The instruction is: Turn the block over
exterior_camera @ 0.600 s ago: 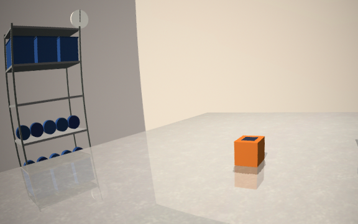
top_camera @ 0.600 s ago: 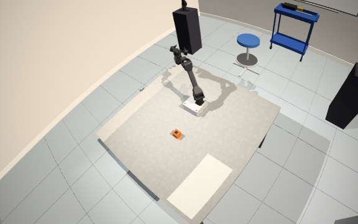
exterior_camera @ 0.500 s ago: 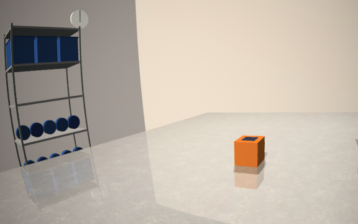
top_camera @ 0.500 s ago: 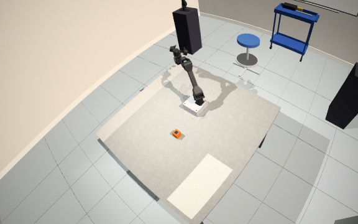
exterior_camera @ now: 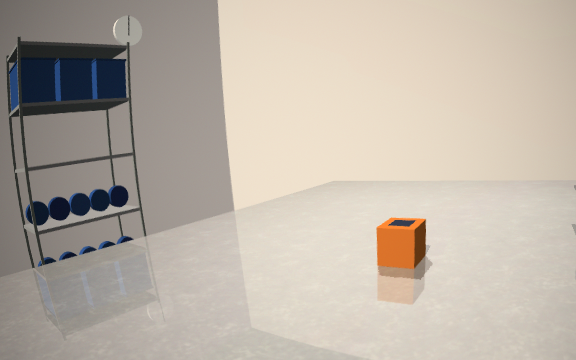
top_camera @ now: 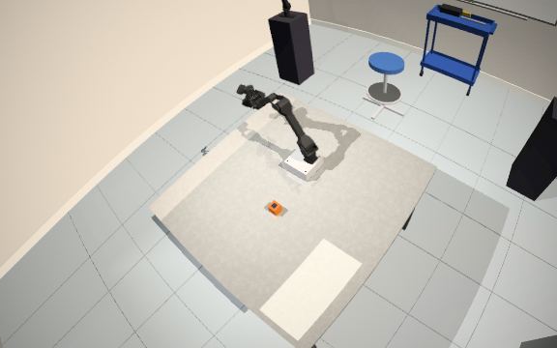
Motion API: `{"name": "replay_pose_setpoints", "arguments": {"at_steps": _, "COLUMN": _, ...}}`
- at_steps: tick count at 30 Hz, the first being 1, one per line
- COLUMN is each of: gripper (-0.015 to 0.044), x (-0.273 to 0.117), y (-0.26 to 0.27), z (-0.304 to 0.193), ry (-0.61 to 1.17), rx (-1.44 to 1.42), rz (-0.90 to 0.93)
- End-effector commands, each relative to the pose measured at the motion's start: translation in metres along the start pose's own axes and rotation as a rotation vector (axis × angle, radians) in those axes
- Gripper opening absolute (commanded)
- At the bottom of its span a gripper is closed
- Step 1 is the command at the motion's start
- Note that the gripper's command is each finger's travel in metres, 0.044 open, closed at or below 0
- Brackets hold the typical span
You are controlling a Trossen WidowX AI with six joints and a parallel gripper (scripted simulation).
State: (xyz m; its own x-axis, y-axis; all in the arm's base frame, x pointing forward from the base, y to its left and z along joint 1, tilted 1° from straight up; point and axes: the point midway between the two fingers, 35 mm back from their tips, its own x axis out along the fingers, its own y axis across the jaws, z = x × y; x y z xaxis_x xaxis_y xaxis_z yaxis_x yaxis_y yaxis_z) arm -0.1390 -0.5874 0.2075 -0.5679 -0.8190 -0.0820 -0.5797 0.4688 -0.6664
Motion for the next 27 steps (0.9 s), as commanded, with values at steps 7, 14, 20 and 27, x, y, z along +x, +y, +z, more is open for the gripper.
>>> {"name": "replay_pose_setpoints", "arguments": {"at_steps": 7, "gripper": 0.044, "x": -0.098, "y": -0.082, "z": 0.123, "ry": -0.375, "rx": 0.215, "rz": -0.063}}
{"name": "replay_pose_setpoints", "arguments": {"at_steps": 14, "gripper": 0.044, "x": -0.184, "y": -0.119, "z": 0.189, "ry": -0.625, "rx": 0.327, "rz": -0.042}}
{"name": "replay_pose_setpoints", "arguments": {"at_steps": 20, "gripper": 0.044, "x": -0.26, "y": -0.131, "z": 0.233, "ry": -0.831, "rx": 0.419, "rz": 0.046}}
{"name": "replay_pose_setpoints", "arguments": {"at_steps": 27, "gripper": 0.044, "x": -0.373, "y": -0.135, "z": 0.27, "ry": -1.05, "rx": 0.481, "rz": 0.207}}
